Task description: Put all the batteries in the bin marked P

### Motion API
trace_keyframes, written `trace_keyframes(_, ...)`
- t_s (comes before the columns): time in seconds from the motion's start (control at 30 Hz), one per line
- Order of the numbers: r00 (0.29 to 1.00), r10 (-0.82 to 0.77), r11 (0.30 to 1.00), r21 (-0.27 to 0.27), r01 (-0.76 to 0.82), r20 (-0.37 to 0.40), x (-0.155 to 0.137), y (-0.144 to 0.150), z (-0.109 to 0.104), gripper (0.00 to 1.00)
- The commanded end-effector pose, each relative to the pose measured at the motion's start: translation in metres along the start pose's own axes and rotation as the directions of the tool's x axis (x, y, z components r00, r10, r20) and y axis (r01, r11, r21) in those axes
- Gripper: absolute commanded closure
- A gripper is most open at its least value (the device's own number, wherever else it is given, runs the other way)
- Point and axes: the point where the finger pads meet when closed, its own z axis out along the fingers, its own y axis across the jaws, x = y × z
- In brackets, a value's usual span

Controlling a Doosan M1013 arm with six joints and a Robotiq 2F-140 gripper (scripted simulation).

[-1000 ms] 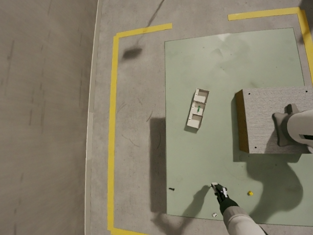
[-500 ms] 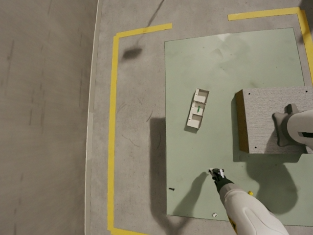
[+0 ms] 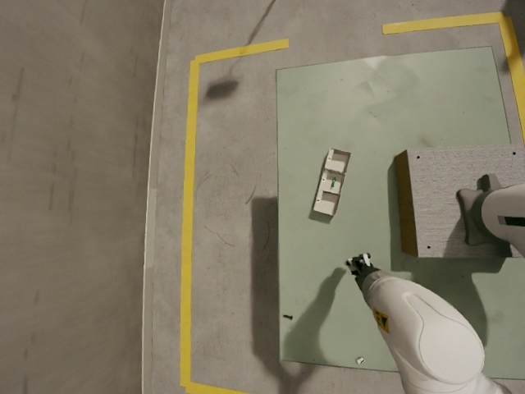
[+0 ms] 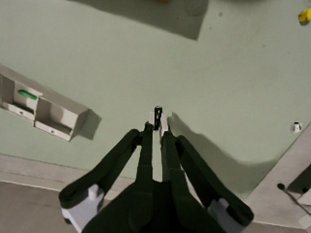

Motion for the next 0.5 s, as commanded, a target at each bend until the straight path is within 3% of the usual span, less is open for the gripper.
trace_keyframes(0.0, 1.0, -0.001, 1.0, -0.002, 0.001, 0.0, -0.002, -0.015, -0.001, 0.85)
trace_keyframes(0.47, 1.0, -0.001, 1.0, -0.002, 0.001, 0.001, -0.006, -0.099, 0.0, 0.85)
